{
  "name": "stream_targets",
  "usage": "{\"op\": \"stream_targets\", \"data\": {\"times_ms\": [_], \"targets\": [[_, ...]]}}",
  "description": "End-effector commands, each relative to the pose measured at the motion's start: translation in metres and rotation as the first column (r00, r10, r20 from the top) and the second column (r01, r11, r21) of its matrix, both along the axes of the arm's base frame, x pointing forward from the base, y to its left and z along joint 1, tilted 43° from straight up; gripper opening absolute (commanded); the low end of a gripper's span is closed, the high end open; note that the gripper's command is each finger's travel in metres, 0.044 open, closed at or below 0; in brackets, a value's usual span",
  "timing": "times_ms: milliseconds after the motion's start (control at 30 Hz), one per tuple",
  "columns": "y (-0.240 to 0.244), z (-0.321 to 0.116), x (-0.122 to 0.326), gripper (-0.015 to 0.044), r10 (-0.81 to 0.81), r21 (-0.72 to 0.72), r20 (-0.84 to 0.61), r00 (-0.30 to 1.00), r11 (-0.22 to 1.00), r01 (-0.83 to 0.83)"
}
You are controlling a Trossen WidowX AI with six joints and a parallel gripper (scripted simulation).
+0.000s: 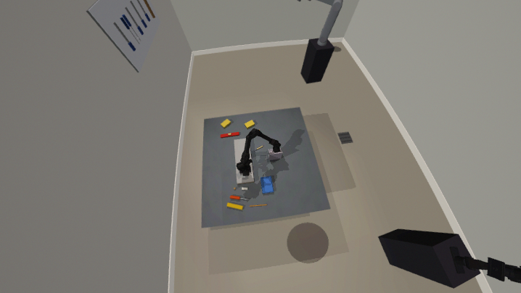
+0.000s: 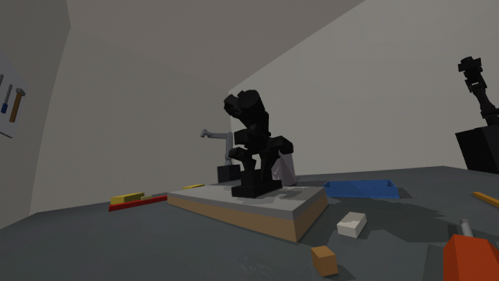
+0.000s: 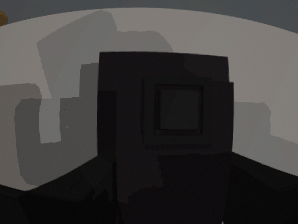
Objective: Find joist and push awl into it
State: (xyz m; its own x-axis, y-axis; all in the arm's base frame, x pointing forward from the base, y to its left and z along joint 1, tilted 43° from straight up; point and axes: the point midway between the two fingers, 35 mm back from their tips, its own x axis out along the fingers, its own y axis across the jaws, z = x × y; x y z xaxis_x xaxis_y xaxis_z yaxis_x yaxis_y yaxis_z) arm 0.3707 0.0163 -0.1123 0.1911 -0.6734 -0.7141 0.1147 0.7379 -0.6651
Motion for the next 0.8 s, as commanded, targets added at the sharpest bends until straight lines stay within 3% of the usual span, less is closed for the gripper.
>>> {"op": "stream_targets", "data": {"times_ms": [0,767], "targets": [[-0.008,0.007,-0.001,0.0,-0.003,-0.006,0.002,1.0,1.0,0.003],[-0.047,0.041,-0.007,0.0,-0.003,-0.008,0.001,1.0,1.0,0.003]]}}
